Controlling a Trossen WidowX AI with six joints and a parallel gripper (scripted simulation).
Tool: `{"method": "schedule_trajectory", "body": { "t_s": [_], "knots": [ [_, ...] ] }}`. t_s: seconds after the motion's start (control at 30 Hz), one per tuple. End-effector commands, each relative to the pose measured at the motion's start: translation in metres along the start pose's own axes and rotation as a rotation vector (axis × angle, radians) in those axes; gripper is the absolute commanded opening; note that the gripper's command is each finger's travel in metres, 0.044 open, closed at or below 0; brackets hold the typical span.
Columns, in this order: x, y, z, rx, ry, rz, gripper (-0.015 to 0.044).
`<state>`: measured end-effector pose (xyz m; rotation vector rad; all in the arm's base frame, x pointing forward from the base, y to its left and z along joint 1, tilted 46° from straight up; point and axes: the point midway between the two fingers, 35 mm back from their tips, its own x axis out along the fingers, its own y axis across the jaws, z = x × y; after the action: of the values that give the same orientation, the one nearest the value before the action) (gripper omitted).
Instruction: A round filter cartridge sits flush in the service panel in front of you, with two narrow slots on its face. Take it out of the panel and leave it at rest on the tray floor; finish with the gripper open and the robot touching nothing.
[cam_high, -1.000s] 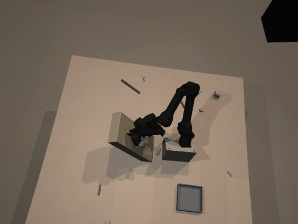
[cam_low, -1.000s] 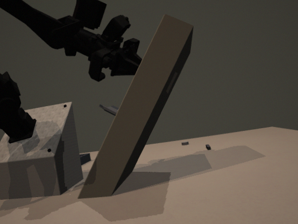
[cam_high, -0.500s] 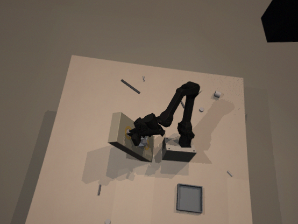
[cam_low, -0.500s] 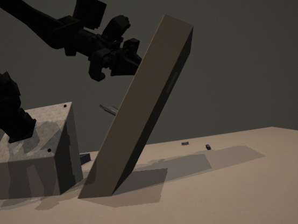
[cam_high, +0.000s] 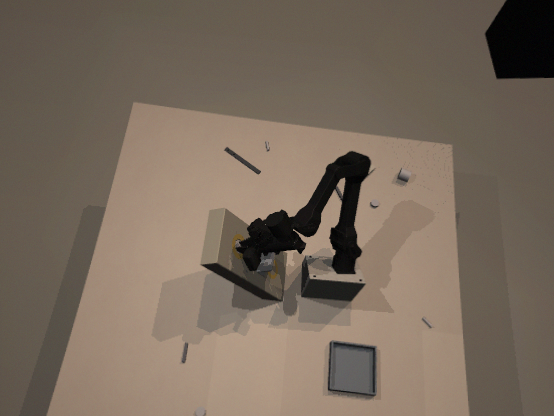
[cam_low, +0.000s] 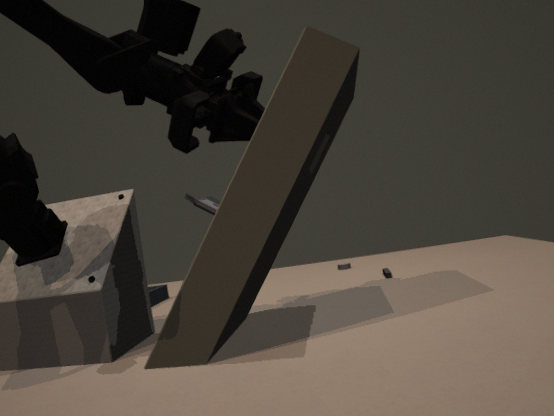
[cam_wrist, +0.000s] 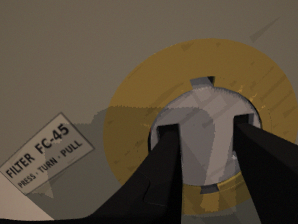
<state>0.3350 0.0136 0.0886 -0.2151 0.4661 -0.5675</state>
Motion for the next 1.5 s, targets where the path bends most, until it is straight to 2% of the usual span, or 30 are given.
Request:
{"method": "schedule_trajectory", "body": {
  "t_s": [0.0, 0.57, 0.87, 0.93, 1.0, 1.47],
  "knots": [
    [0.0029, 0.0004, -0.0025, -0.012, 0.006, 0.003, 0.0115],
    [0.0078, 0.0004, -0.0025, -0.012, 0.006, 0.003, 0.0115],
    [0.0041, 0.0005, -0.0002, -0.005, -0.003, -0.001, 0.0055],
    [0.0041, 0.0005, -0.0002, -0.005, -0.003, -0.001, 0.0002],
    [0.0043, 0.0005, -0.0003, -0.010, -0.003, -0.001, 0.0000],
    [0.0092, 0.0004, -0.0024, -0.453, 0.004, 0.004, 0.0000]
  ]
}}
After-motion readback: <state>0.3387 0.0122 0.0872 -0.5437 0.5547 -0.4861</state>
